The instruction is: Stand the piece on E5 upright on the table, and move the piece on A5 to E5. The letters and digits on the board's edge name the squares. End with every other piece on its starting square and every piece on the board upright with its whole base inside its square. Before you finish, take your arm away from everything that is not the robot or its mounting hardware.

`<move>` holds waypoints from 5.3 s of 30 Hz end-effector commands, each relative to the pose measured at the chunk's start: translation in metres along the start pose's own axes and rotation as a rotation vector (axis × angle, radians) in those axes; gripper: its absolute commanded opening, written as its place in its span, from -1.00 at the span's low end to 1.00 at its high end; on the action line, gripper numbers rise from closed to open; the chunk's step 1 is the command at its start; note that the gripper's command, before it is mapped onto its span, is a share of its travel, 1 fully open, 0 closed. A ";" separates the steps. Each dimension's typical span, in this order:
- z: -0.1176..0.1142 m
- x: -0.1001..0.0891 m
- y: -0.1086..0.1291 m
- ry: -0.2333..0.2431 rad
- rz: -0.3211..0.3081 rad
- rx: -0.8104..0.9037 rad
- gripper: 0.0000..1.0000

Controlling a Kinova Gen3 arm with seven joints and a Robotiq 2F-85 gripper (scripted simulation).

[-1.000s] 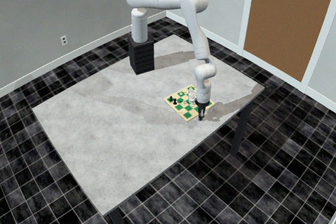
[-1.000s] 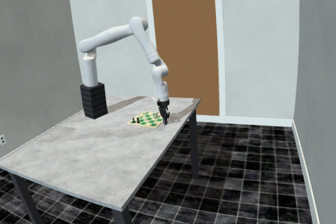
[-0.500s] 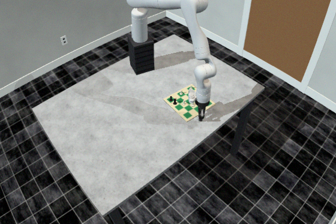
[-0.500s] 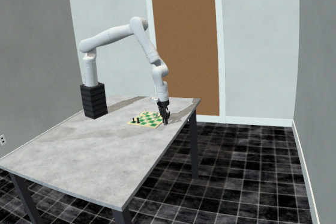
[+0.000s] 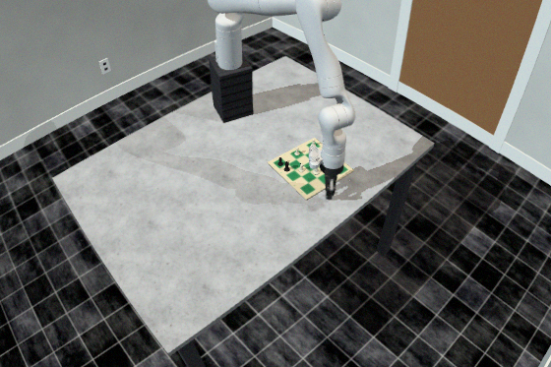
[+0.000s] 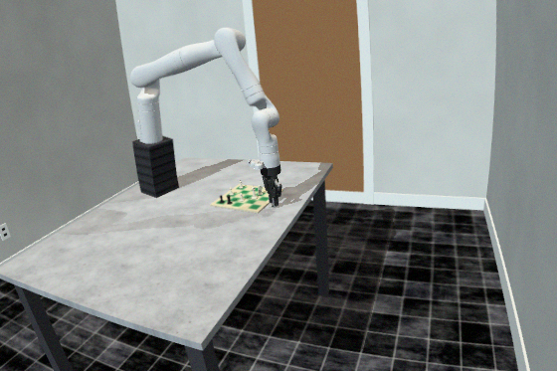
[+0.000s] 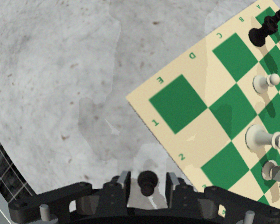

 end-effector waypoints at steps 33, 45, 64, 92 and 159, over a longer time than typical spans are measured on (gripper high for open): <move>-0.001 -0.091 -0.001 0.002 -0.002 0.000 1.00; -0.001 -0.091 -0.001 0.002 -0.002 0.000 1.00; 0.004 -0.090 -0.003 -0.003 -0.006 0.041 1.00; 0.071 -0.082 -0.029 -0.073 -0.037 0.646 1.00; 0.242 -0.089 0.007 -0.008 0.005 3.058 1.00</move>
Point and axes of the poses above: the point where the finger pads meet when closed, its own x axis out along the fingers, its own z axis across the jaws, y = z × x, the point moved 2 cm from there along -x, back along the fingers, and after that the axes turned 10 degrees about -x, right-handed, at the moved point
